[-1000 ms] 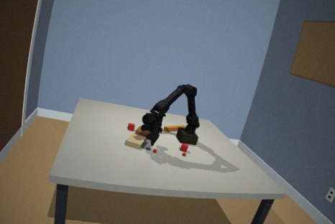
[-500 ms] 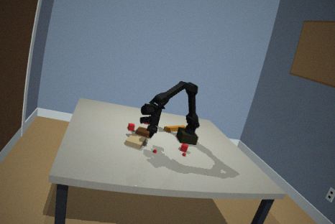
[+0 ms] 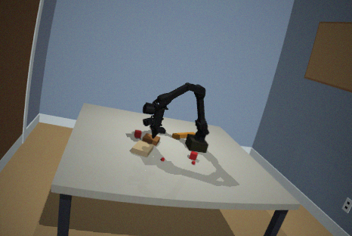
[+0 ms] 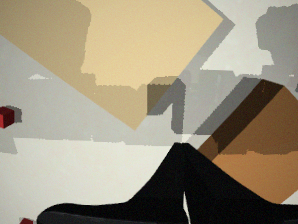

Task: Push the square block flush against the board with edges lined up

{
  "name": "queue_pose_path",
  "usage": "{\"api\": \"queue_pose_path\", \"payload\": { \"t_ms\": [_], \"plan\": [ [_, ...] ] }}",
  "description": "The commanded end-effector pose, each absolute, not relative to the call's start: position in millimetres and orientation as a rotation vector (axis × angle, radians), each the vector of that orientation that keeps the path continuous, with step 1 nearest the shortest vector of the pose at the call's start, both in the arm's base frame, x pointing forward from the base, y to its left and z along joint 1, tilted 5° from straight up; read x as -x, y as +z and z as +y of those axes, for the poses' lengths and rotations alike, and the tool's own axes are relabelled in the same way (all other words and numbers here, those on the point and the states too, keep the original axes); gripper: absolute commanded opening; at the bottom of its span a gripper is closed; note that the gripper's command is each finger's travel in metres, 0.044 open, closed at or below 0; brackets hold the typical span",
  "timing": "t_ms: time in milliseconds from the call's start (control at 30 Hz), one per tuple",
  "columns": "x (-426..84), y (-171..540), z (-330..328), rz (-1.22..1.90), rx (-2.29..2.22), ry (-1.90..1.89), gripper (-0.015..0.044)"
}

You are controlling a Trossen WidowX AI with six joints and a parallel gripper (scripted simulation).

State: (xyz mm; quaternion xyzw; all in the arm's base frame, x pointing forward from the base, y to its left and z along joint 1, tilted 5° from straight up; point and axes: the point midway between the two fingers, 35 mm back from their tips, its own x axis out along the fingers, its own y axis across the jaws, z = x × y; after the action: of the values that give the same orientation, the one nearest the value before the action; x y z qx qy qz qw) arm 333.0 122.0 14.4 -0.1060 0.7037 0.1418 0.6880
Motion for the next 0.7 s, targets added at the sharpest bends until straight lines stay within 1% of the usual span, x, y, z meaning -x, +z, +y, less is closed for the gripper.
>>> {"api": "queue_pose_path", "payload": {
  "t_ms": [0,333,667],
  "plan": [
    [-335.9,13.5,87.6,1.548,0.383,0.455,0.0000],
    [-333.1,10.8,22.8,1.479,0.652,0.722,0.0000],
    [-318.1,8.0,-38.0,1.375,0.912,0.991,0.0000]
  ]
}}
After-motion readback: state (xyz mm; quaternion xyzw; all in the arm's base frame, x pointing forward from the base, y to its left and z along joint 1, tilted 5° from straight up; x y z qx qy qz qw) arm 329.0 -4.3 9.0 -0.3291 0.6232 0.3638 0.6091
